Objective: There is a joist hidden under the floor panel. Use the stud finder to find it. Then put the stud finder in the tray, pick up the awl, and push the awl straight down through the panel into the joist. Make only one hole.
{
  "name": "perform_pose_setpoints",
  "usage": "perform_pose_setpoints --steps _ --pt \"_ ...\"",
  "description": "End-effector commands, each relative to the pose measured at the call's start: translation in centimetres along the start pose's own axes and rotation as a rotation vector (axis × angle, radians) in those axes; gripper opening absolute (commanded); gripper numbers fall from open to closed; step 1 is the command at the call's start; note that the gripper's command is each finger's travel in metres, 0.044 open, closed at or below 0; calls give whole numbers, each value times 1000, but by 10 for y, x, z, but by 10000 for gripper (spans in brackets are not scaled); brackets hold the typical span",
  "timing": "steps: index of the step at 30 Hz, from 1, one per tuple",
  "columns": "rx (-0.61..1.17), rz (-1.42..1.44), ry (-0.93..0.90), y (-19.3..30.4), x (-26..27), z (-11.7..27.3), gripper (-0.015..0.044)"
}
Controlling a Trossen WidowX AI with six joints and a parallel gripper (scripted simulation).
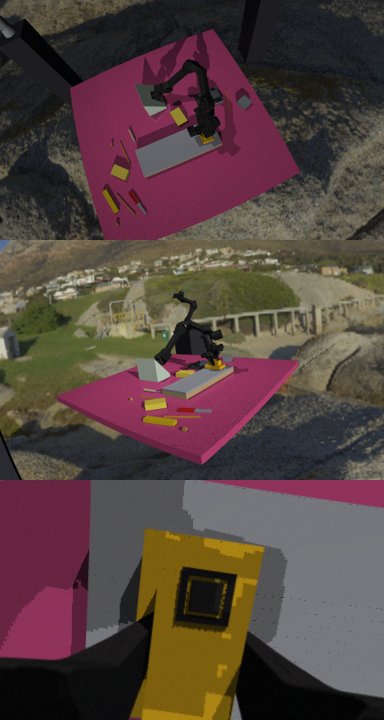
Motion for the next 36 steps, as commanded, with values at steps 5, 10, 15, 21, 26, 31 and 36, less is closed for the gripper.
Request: perform_pose_setpoints --steps 5,10,15,21,26,31,36 --pt "1 17 -18 1 13 0 0" --pt "1 17 -18 1 13 0 0" --pt "-1 10 -7 0 8 0 0" --pt "1 17 -18 0 9 0 0" --pt "1 17 -17 0 -5 0 0" --pt "2 17 -16 -1 -22 0 0" --pt "2 17 -15 -1 -39 -1 0"
Point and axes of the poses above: the point midway between the two fingers, 35 mm back from their tips, its own z axis back along the fingers, its own x axis across the jaws, y = z × x, the point moved 6 cm from there along z, back along the fingers, and after that the axes turned 1 degree about -z, right-handed, at the moved point
